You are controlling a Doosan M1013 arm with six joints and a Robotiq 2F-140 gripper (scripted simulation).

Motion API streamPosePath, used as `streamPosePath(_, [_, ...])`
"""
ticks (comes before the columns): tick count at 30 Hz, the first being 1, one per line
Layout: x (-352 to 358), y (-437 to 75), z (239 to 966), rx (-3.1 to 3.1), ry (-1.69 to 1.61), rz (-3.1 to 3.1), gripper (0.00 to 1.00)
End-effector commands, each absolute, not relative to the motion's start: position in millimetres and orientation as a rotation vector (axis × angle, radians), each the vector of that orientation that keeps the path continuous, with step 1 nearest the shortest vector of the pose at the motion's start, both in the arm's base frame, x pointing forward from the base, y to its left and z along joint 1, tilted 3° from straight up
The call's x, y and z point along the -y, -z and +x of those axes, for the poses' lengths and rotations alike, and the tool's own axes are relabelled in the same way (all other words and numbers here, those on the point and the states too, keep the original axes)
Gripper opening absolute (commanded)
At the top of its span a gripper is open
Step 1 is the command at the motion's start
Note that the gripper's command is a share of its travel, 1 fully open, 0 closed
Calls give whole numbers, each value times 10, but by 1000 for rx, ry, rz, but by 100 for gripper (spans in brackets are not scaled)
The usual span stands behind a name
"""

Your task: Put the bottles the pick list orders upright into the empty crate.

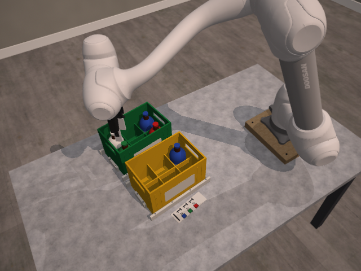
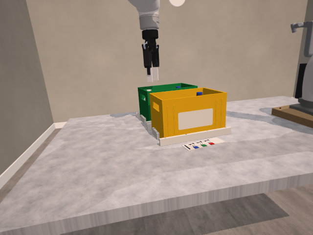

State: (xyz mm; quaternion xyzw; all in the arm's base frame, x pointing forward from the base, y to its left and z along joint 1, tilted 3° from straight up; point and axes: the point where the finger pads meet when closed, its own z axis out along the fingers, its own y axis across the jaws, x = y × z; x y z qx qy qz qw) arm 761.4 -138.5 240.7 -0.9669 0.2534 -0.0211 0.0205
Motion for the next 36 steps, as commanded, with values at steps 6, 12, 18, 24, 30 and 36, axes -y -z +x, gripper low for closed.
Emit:
streamPosePath(6, [1383,-2333,7618,-786,66,-2998,38])
streamPosePath(12, [1380,-2253,7622,-786,66,-2998,38])
streamPosePath(18, [1378,-2187,7625,-786,66,-2998,38])
streamPosePath(24, [1376,-2120,7629,-786,66,-2998,38])
streamPosePath(30, [1374,-2040,7633,-786,66,-2998,38])
streamPosePath(36, [1373,-1987,7635,-786,66,-2998,38])
